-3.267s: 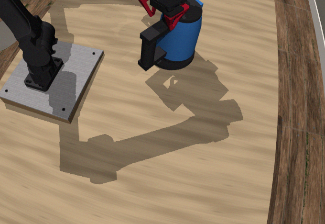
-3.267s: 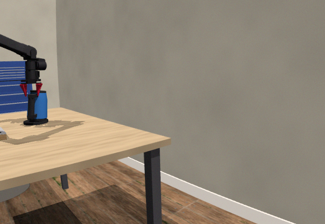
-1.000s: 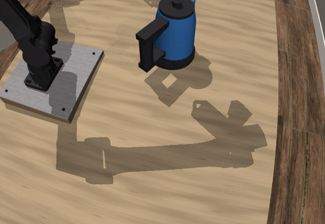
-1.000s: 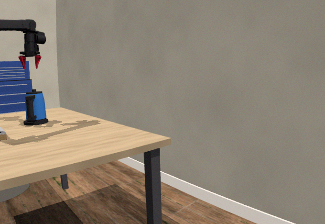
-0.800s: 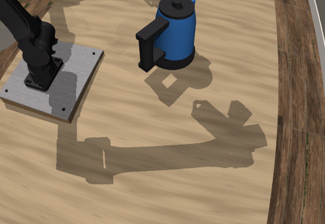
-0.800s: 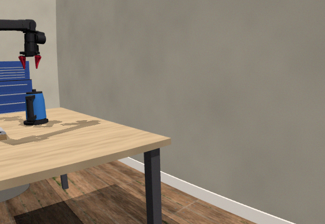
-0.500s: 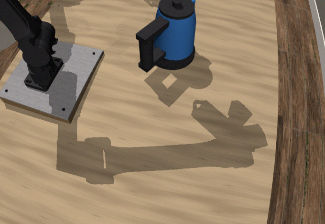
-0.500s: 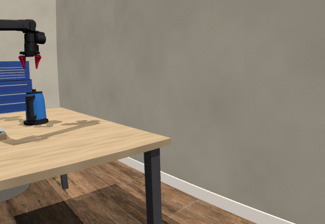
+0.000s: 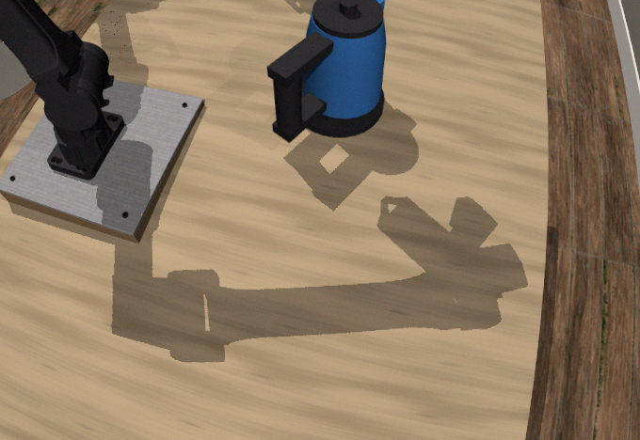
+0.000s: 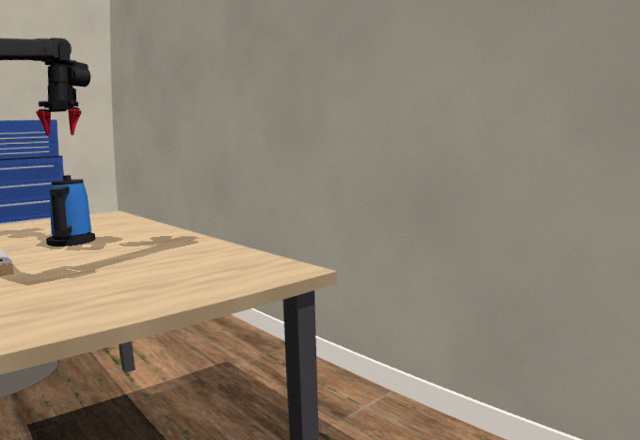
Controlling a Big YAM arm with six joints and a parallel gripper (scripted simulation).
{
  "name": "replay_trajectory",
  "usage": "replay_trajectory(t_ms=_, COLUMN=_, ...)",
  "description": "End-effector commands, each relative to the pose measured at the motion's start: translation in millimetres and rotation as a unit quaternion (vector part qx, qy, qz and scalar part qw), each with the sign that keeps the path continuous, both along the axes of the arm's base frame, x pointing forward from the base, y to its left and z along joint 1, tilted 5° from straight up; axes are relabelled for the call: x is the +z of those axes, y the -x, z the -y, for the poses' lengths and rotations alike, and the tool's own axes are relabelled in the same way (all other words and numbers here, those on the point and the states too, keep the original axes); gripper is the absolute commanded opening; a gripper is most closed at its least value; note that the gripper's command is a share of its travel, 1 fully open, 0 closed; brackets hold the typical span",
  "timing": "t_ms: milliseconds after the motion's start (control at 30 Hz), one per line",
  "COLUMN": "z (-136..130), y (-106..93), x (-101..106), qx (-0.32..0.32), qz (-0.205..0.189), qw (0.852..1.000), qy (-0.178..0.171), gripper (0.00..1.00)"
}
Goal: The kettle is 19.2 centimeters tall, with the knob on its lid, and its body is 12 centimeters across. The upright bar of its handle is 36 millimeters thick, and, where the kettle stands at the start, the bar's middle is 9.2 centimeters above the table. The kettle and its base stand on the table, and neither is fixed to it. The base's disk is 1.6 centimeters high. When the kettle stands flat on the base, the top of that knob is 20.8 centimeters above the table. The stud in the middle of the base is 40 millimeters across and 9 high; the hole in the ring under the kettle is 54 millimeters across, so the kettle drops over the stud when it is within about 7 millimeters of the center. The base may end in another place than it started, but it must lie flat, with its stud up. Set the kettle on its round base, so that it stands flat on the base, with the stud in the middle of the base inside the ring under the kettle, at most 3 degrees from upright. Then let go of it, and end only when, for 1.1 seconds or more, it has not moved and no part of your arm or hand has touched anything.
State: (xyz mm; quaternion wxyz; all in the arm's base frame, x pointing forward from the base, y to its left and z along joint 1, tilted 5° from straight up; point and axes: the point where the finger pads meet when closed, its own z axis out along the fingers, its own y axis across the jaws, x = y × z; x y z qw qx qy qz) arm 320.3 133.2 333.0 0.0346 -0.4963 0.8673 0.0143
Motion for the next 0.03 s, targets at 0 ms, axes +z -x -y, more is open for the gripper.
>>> replay_trajectory(t_ms=0, z=1.0, y=-1.3, x=15.6, qx=-0.001, qz=0.017, qw=1.000, qy=-0.007, gripper=0.74)
